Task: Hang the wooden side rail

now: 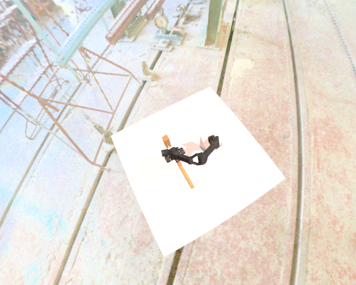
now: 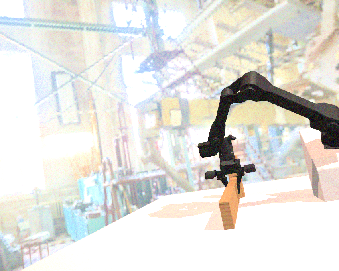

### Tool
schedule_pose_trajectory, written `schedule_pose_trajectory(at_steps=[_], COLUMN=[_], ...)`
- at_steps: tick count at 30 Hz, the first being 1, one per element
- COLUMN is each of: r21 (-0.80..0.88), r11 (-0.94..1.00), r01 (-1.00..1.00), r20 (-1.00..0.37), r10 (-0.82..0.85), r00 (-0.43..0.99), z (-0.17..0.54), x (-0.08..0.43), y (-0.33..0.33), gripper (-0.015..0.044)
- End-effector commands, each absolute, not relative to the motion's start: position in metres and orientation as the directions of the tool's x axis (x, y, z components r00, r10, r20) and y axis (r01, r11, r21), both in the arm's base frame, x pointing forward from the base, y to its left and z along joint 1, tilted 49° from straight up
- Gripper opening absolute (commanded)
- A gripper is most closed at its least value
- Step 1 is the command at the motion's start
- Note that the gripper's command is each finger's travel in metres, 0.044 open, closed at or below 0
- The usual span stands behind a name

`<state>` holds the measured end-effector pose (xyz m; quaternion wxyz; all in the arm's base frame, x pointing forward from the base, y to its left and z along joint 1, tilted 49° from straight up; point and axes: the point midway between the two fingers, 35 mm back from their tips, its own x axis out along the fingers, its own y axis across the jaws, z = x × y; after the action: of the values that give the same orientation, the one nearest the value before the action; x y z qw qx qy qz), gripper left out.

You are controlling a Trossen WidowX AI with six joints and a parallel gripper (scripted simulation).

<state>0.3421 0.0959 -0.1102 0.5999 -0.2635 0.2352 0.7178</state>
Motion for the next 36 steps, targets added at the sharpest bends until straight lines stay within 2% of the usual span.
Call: schedule_pose_trajectory(at_steps=[1, 36], r21=[0.015, 0.015], r11=[-0.167, -0.167], r01=[-0.986, -0.986], r20=[-0.663, -0.663], r10=[0.737, 0.737], r00=[-0.135, -0.135], z=[-0.1108, -0.1135], x=[0.3429, 0.3442], y=[0.0923, 0.0901], gripper=[0.0000, 0.0000])
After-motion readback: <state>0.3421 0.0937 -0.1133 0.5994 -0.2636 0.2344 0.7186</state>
